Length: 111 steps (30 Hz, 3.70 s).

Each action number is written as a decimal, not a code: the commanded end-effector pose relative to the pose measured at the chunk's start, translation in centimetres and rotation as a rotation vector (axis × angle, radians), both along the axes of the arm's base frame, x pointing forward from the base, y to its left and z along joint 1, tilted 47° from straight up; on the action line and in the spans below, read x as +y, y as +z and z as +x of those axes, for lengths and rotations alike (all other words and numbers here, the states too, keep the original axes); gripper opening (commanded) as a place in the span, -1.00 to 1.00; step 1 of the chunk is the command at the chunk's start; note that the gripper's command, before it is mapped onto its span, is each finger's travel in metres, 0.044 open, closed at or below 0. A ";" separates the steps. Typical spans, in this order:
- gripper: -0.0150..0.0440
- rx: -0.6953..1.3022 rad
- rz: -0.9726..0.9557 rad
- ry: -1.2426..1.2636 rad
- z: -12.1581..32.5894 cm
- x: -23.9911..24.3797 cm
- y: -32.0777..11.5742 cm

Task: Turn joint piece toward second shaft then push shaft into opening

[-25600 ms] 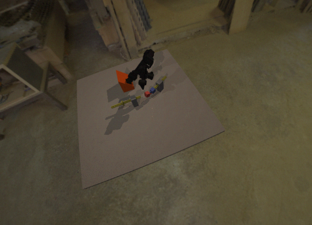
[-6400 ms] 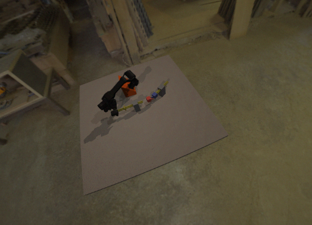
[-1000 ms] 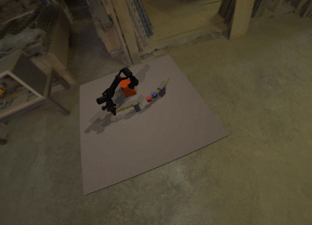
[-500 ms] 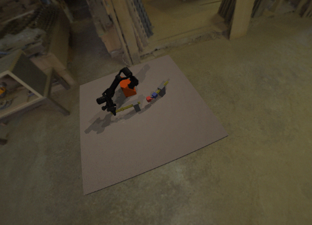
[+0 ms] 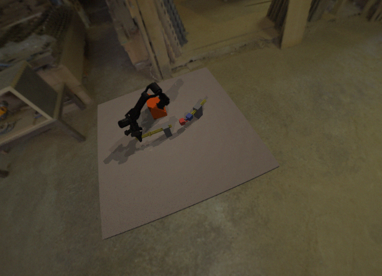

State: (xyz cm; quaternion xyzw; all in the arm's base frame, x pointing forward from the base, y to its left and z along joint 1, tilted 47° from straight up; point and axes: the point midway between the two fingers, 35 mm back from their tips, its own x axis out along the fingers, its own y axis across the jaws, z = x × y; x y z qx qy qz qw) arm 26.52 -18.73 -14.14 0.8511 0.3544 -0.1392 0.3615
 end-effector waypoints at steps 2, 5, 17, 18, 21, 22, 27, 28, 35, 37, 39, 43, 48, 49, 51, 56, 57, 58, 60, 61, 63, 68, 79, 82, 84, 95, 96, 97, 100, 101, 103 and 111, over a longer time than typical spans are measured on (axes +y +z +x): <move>-0.26 0.000 0.000 0.000 0.0 0.0 0.0; -0.26 0.000 0.000 0.000 0.0 0.0 0.0; -0.26 0.000 0.000 0.000 0.0 0.0 0.0; -0.26 0.000 0.000 0.000 0.0 0.0 0.0; -0.26 0.000 0.000 0.000 0.0 0.0 0.0; -0.26 0.000 0.000 0.000 0.0 0.0 0.0; -0.26 0.000 0.000 0.000 0.0 0.0 0.0; -0.26 0.000 0.000 0.000 0.0 0.0 0.0; -0.26 0.000 0.000 0.000 0.0 0.0 0.0; -0.26 0.000 0.000 0.000 0.0 0.0 0.0; -0.26 0.000 0.000 0.000 0.0 0.0 0.0; -0.26 0.000 0.000 0.000 0.0 0.0 0.0; -0.26 0.000 0.000 0.000 0.0 0.0 0.0; -0.26 0.000 0.000 0.000 0.0 0.0 0.0; -0.26 0.000 0.000 0.000 0.0 0.0 0.0; -0.26 0.000 0.000 0.000 0.0 0.0 0.0; -0.26 0.000 0.000 0.000 0.0 0.0 0.0; -0.26 0.000 0.000 0.000 0.0 0.0 0.0; -0.26 0.000 0.000 0.000 0.0 0.0 0.0; -0.26 0.000 0.000 0.000 0.0 0.0 0.0; -0.26 0.000 0.000 0.000 0.0 0.0 0.0; -0.26 0.000 0.000 0.000 0.0 0.0 0.0; -0.26 0.000 0.000 0.000 0.0 0.0 0.0; -0.26 0.000 0.000 0.000 0.0 0.0 0.0; -0.26 0.000 0.000 0.000 0.0 0.0 0.0; -0.36 0.000 0.000 0.000 0.0 0.0 0.0; -0.38 0.000 0.000 0.000 0.0 0.0 0.0; -0.40 0.000 0.000 0.000 0.0 0.0 0.0; -0.49 0.000 0.000 0.000 0.0 0.0 0.0; -0.49 0.000 0.000 0.000 0.0 0.0 0.0; -0.49 0.006 0.000 0.004 0.0 0.0 0.0; -0.49 0.088 -0.002 0.063 0.4 0.1 -0.6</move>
